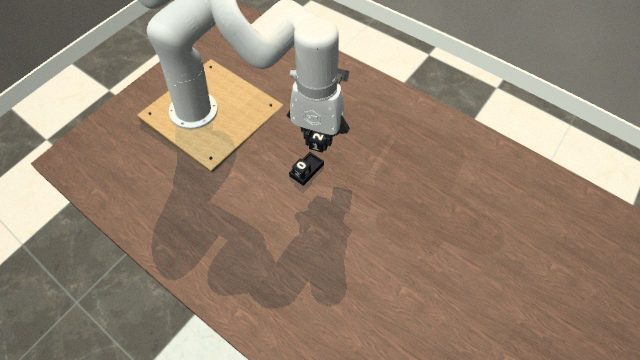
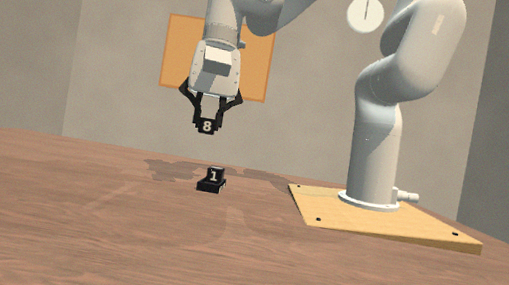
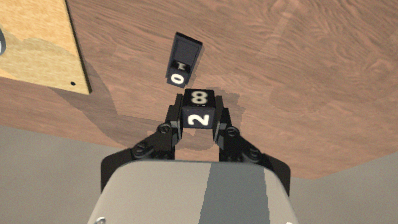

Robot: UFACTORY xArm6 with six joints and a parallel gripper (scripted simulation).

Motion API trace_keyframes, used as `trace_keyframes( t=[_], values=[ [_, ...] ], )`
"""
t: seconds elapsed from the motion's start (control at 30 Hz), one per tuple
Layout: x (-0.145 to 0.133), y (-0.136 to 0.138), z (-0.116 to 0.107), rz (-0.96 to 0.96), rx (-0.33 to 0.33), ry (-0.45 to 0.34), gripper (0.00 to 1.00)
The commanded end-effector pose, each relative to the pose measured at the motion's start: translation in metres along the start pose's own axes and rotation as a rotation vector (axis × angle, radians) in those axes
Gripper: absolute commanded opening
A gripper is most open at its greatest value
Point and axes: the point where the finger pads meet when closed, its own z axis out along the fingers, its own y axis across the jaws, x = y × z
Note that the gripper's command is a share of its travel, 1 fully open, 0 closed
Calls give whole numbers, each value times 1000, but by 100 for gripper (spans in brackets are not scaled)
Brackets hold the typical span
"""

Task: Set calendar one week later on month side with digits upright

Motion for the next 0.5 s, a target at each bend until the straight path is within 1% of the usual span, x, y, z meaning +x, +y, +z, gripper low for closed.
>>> trace_keyframes(
  t=[0.0,0.03,0.17,0.27,0.33,0.4,0.47],
  values=[
    [-9,14,-1,-174,-2,15,29],
    [-9,15,-1,-180,-2,15,29],
    [-17,25,-1,-317,-3,15,29],
    [-17,25,-1,-323,-3,15,29],
    [-24,34,-1,-446,-4,15,29],
    [-26,36,0,-472,-4,15,29],
    [-30,41,0,-546,-5,14,29]
  ],
)
